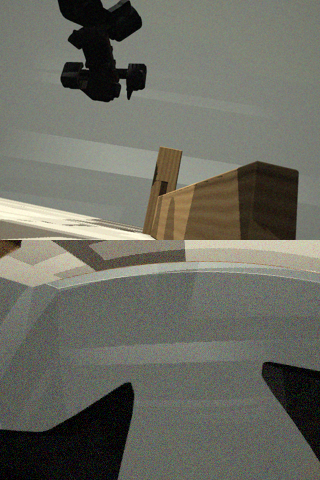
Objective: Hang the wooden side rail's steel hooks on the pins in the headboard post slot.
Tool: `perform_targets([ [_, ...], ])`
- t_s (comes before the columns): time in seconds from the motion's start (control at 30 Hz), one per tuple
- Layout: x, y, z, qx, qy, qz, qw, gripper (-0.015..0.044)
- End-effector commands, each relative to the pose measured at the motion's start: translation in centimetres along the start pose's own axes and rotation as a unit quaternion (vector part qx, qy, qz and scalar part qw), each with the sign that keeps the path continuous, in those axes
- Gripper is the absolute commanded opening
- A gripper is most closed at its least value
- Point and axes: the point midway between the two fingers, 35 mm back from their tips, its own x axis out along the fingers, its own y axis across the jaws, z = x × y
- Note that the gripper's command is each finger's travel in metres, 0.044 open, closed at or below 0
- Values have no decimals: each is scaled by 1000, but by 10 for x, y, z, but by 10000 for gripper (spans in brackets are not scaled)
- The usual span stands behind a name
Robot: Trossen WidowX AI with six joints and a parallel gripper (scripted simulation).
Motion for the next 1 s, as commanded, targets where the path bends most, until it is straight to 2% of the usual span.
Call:
perform_targets([
  [0.0,10,27,61,131,-159,97,974,440],
  [0.2,-3,48,130,234,-315,243,887,440],
  [0.3,-14,55,151,255,-361,307,843,440],
  [0.97,-15,56,153,256,-363,311,840,440],
])
